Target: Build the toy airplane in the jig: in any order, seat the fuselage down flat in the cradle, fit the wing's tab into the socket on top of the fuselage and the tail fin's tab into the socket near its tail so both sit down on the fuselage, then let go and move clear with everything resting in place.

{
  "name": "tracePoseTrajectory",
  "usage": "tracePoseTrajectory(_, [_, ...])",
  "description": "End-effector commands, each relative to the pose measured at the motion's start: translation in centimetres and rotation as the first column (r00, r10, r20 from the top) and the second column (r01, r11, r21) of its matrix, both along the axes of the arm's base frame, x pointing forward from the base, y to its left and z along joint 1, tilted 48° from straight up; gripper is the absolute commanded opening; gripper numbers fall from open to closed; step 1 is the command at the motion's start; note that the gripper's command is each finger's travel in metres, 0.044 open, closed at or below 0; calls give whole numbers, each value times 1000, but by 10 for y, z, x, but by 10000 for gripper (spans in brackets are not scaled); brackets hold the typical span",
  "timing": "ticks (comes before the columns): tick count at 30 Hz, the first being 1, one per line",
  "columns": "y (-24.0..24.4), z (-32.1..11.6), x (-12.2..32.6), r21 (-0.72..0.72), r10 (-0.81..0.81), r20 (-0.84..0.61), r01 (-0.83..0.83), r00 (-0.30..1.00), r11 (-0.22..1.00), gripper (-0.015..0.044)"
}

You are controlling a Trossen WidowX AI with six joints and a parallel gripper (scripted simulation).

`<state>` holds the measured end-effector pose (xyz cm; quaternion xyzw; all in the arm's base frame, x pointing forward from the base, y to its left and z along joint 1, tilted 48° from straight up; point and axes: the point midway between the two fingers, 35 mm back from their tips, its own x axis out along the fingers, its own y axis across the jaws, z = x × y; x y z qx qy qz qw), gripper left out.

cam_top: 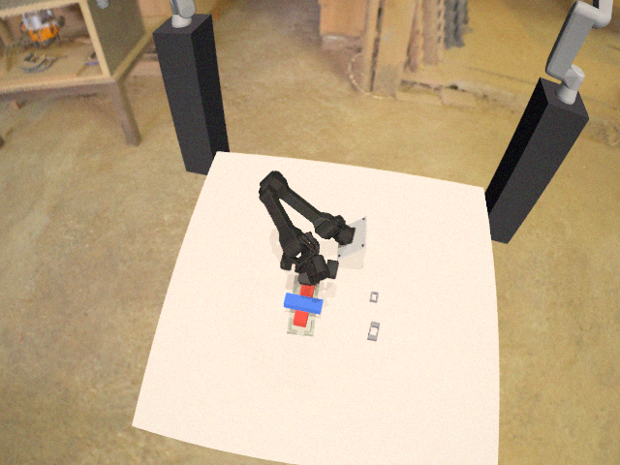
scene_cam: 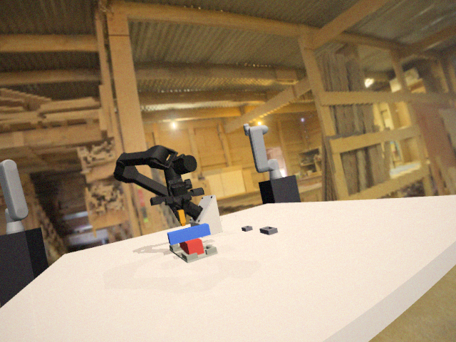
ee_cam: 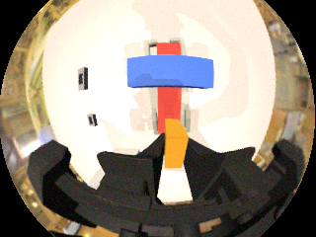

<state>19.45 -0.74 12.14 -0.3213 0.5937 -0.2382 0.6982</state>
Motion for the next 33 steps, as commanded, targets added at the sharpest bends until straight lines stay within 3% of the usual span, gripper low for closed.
tracePoseTrajectory(1, [-1,1,0,-4,4,-2,-4,1000,1000,67])
tracePoseTrajectory(33, [-27,-23,7,-4,5,0,-5,1000,1000,67])
